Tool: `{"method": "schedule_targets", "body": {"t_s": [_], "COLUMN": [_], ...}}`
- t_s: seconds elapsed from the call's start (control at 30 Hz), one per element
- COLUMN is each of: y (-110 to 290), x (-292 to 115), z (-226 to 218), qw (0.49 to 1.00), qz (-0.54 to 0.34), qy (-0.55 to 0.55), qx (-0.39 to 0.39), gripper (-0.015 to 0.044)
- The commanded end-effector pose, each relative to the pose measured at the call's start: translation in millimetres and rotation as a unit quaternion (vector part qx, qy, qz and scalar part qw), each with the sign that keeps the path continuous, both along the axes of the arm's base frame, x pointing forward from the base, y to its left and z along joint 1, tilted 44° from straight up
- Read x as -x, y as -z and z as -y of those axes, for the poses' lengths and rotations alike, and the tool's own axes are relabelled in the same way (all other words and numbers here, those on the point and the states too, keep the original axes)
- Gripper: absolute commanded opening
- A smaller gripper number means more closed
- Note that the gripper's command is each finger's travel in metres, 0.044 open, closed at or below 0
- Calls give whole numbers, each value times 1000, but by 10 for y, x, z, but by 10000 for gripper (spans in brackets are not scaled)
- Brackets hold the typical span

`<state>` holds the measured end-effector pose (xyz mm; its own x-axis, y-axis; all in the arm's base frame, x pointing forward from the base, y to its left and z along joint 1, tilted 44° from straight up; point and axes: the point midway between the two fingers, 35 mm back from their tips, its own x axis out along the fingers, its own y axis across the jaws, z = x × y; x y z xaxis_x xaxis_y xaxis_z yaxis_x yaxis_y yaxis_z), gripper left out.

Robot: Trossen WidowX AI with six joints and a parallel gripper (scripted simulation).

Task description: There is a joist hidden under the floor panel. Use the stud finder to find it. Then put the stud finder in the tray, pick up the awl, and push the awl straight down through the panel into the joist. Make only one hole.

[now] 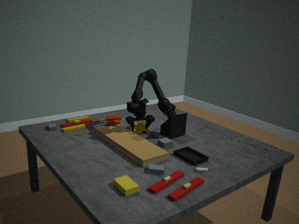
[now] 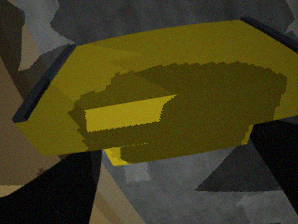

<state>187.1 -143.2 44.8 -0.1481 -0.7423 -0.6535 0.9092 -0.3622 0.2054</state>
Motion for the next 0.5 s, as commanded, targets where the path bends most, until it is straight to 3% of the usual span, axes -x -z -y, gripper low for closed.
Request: {"method": "schedule_targets", "body": {"t_s": [0.0,0.47], "y": [40,46], "x": [31,33], "z": [44,51], "qw": [1000,1000], "qz": [-5,-5], "qy": [0,0], "qx": [3,3], "gripper": [440,360]}}
